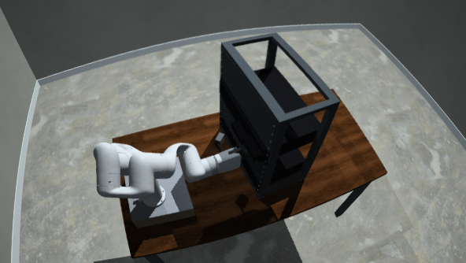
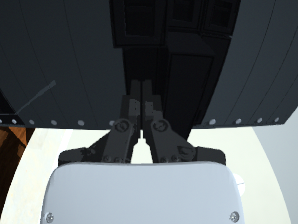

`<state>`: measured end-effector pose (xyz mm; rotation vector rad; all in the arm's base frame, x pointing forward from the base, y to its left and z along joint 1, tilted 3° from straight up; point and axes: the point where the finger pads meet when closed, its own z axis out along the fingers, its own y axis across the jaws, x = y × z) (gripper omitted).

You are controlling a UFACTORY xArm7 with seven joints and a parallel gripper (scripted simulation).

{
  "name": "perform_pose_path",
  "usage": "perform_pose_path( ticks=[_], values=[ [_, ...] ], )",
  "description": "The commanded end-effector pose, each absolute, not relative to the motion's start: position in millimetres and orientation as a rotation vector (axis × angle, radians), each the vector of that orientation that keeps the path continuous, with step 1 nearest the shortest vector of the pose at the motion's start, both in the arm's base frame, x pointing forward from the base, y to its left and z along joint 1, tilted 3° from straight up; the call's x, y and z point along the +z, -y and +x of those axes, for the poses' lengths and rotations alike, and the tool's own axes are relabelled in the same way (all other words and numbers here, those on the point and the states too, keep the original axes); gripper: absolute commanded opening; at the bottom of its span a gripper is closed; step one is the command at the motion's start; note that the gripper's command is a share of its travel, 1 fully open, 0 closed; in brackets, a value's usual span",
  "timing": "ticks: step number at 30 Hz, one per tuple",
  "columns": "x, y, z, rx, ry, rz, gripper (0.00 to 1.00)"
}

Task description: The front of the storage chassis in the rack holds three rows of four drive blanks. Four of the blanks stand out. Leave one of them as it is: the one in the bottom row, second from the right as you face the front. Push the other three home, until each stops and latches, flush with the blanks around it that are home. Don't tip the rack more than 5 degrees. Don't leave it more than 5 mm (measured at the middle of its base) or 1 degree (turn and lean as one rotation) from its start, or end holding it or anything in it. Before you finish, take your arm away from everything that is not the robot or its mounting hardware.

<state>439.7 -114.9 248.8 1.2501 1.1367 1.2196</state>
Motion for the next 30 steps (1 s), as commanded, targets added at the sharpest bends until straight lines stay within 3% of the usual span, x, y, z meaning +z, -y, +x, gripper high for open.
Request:
perform_pose_path(
  ticks=[1,30],
  values=[
    [249.6,115.4,440.2,1.219,-1.136,1.249,0.0],
    [249.7,115.7,446.2,1.219,-1.136,1.249,0.0]
  ],
)
